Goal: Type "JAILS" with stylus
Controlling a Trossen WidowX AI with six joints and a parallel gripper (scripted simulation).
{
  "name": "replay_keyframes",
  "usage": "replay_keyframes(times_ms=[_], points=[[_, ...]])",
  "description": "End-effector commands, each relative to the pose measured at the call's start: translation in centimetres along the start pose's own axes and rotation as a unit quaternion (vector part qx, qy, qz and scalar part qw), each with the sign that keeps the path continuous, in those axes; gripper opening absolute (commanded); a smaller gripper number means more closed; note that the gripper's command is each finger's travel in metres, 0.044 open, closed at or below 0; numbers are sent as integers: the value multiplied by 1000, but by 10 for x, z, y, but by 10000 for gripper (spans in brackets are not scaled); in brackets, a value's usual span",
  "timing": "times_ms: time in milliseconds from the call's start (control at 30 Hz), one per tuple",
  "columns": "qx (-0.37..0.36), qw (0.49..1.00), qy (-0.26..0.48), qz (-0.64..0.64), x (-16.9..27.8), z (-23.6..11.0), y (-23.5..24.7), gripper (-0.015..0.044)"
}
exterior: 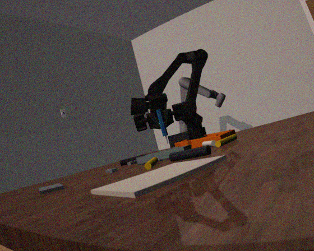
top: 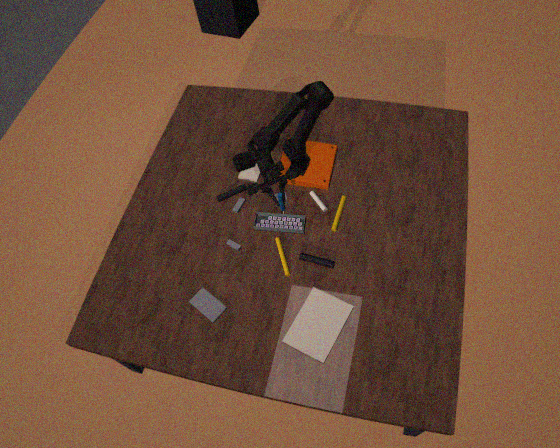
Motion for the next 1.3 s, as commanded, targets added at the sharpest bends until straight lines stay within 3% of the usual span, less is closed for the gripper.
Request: replay_keyframes(times_ms=[0, 567, 1267], points=[[0, 1000, 1, -3, -1, -3, -7, 0], [1, 1000, -5, -10, 6, -24, -46, 0], [2, 1000, -2, -10, 21, -14, -48, 0]])
Point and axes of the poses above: the point midway between the two fingers, 35 mm back from their tips, its own z axis out along the fingers, its own y axis across the jaws, x = y × z, the point moved 1 cm from there along -z, back along the fingers, and after that the axes turned 6 degrees about z, right-handed, at the moved point
